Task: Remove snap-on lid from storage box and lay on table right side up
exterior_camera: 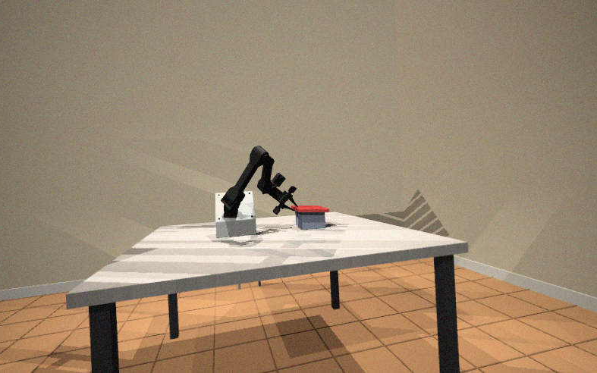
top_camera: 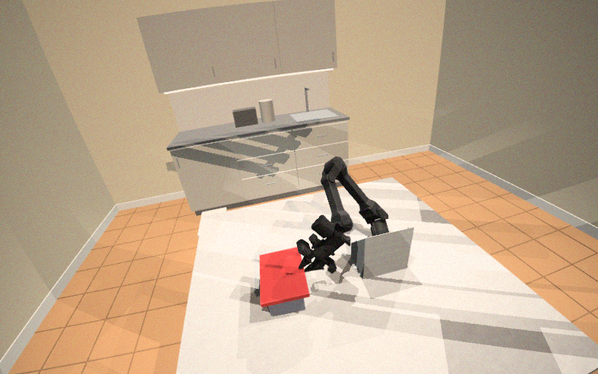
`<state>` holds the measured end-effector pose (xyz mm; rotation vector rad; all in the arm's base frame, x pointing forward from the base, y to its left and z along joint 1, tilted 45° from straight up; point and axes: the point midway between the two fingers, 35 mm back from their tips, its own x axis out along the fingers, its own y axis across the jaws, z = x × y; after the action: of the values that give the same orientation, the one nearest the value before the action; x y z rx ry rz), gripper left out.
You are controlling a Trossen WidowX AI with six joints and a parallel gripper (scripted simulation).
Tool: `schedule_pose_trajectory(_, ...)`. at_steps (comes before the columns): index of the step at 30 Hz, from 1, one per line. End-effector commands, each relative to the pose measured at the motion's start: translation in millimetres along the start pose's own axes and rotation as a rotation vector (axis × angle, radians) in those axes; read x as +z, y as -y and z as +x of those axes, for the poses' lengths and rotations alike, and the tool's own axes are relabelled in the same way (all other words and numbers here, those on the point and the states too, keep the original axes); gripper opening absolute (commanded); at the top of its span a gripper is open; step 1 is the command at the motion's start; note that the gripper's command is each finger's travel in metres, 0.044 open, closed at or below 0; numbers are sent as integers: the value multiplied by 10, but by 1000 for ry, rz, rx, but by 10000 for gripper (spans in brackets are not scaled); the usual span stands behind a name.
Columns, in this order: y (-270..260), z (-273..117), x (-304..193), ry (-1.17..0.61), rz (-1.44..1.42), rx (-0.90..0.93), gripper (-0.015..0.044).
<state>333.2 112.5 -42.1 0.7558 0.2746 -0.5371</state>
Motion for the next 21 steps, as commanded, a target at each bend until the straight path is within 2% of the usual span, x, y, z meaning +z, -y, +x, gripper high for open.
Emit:
schedule_pose_trajectory(1, -21, -20, -4, 3, 6, 4, 0)
schedule_pose_trajectory(21, -53, -45, -4, 3, 6, 4, 0)
